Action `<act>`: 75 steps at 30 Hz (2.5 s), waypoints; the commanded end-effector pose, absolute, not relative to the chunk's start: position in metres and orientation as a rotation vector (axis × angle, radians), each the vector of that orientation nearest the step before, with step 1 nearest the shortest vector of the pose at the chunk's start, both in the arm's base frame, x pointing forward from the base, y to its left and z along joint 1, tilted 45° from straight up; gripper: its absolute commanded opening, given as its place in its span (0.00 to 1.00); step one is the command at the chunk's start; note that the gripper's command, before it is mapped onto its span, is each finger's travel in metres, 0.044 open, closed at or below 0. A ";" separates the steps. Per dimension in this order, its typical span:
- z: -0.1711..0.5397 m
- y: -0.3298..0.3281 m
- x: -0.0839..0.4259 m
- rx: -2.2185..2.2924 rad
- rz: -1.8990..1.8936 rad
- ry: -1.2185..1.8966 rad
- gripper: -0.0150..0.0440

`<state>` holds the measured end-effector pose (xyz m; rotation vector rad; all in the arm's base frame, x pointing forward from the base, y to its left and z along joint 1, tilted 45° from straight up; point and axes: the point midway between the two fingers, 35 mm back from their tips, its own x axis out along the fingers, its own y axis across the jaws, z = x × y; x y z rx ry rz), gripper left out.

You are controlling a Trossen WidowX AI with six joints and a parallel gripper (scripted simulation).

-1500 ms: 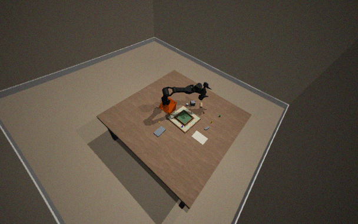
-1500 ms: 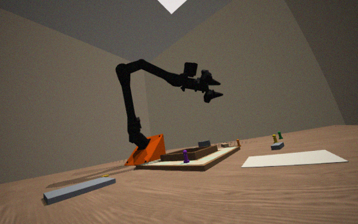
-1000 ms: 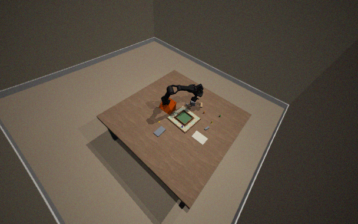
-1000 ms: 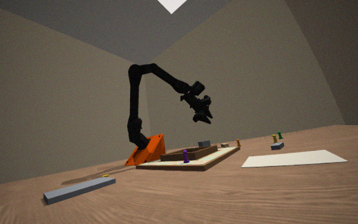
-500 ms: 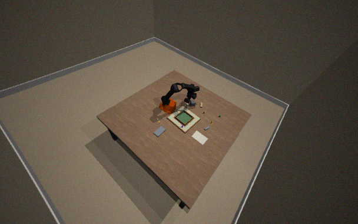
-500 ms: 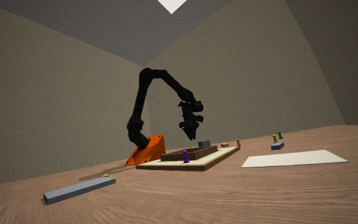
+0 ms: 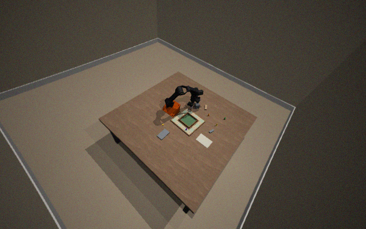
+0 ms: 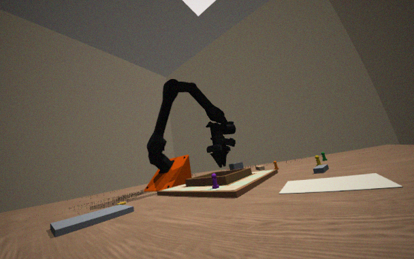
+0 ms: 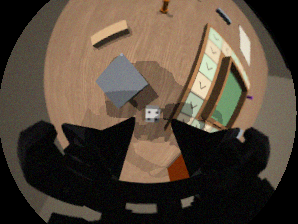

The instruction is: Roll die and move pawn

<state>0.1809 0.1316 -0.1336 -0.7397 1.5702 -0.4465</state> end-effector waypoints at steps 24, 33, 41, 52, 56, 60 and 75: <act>-0.159 0.106 0.180 -0.749 -0.446 1.564 0.59; -0.159 0.106 0.180 -0.749 -0.446 1.564 0.35; -0.135 0.133 0.184 -0.747 -0.442 1.565 0.25; -0.067 0.187 0.178 -0.747 -0.442 1.568 0.25; -0.066 0.187 0.178 -0.747 -0.442 1.568 0.25; -0.061 0.182 0.185 -0.790 -0.391 1.588 0.25; -0.033 0.145 0.224 -1.052 -0.082 1.676 0.25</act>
